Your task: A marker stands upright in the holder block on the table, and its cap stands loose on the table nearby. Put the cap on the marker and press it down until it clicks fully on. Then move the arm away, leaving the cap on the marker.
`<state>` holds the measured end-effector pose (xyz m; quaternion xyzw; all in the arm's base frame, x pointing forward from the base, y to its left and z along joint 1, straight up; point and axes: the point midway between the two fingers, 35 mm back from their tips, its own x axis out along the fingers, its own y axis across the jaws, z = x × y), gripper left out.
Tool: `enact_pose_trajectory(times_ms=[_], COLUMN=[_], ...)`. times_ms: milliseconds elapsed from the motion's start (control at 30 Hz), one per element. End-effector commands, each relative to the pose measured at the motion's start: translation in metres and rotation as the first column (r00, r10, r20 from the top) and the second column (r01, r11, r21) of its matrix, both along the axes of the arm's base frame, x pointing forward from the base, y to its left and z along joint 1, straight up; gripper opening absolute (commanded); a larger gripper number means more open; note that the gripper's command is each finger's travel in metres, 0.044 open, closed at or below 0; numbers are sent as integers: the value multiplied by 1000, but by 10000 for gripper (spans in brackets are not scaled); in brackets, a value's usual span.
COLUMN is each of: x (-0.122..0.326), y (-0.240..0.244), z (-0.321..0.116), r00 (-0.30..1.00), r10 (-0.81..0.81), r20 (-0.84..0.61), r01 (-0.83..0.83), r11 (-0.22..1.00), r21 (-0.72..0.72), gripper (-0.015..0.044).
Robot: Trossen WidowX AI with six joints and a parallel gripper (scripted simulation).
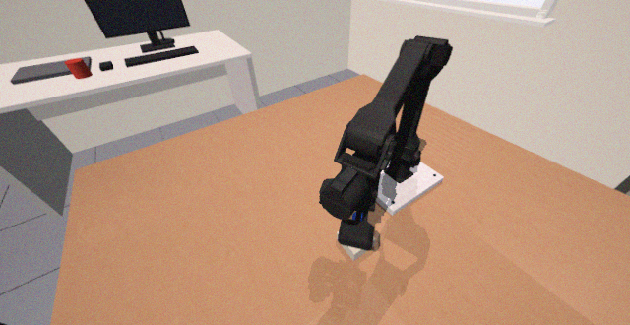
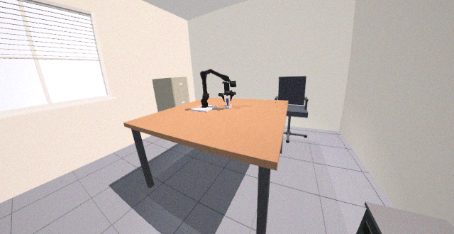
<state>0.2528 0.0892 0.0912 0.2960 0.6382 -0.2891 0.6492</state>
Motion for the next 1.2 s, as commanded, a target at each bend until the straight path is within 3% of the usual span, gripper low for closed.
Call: enact_pose_trajectory(times_ms=[0,100,300,467,533,633,800,1033,1167], x=[0,1,-1,-1,-1,-1,-1,-1,-1], y=[0,0,0,0,0,0,0,0,0], z=[0,8,73,75,74,71,66,66,66], r00=[1000,1000,1000,1000,998,947,710,667,667], r10=[0,0,0,0,60,320,704,745,745], r20=[0,0,0,0,0,0,-3,-4,-4], r01=[0,0,0,0,-60,-320,-704,-745,-745], r11=[1000,1000,1000,1000,998,947,710,667,667], r21=[0,0,0,0,-1,-6,-14,-15,-15], gripper=[440,440,440,440,387,309,177,0,0])
